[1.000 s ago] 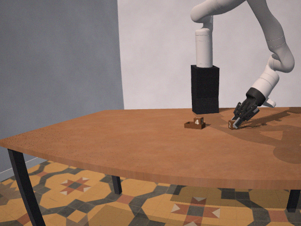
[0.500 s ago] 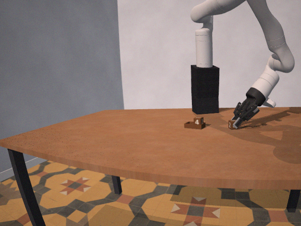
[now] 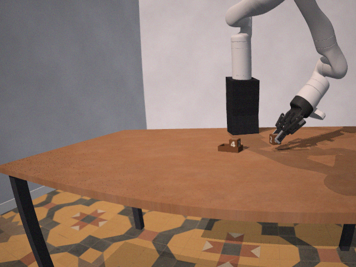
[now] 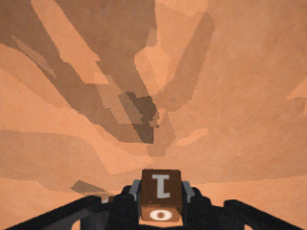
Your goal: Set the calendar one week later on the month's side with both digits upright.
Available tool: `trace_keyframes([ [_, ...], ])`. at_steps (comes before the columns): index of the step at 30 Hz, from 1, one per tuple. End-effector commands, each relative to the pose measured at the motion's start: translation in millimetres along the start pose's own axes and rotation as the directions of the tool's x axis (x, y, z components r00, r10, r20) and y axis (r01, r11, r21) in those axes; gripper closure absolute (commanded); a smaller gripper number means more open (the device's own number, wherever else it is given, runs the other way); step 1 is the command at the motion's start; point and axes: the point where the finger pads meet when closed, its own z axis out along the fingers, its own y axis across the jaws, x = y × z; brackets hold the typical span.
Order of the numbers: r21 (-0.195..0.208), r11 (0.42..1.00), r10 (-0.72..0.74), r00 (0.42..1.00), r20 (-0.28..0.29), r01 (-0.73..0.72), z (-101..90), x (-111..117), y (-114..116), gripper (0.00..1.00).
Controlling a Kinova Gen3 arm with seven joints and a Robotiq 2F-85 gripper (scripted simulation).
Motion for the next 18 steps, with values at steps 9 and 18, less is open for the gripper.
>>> trace_keyframes([
  [9,-0.010,1.000,0.007,1.000,-0.004,-0.007,-26.6,-26.2,5.9,0.74],
  [18,-0.010,1.000,0.007,1.000,-0.004,-0.007,-32.5,-32.1,5.7,0.74],
])
